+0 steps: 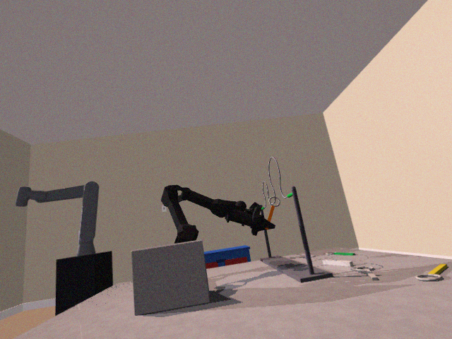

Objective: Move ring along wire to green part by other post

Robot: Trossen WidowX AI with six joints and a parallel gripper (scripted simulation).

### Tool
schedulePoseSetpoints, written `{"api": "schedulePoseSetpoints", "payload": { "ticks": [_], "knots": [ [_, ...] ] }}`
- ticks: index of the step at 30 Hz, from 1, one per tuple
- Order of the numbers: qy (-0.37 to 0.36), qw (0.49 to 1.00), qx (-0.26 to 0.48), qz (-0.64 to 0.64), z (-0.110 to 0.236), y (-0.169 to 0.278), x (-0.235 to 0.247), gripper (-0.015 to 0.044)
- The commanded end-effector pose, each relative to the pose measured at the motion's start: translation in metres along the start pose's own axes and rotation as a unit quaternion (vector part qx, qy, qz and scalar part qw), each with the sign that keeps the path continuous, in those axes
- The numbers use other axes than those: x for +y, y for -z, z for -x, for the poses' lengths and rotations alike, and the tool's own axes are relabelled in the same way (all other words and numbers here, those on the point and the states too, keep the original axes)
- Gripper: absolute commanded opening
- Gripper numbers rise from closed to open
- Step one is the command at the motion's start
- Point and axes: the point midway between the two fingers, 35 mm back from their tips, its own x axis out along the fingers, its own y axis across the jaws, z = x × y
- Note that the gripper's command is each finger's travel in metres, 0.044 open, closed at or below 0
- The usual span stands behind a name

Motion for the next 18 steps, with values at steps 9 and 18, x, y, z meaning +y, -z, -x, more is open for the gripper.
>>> {"api": "schedulePoseSetpoints", "payload": {
  "ticks": [9, 18],
  "knots": [
    [0.069, 0.991, -0.006, 0.114, -0.002, 0.000, -0.041, -0.0150],
    [0.123, 0.970, -0.014, 0.211, 0.001, -0.010, -0.072, -0.0150]
  ]
}}
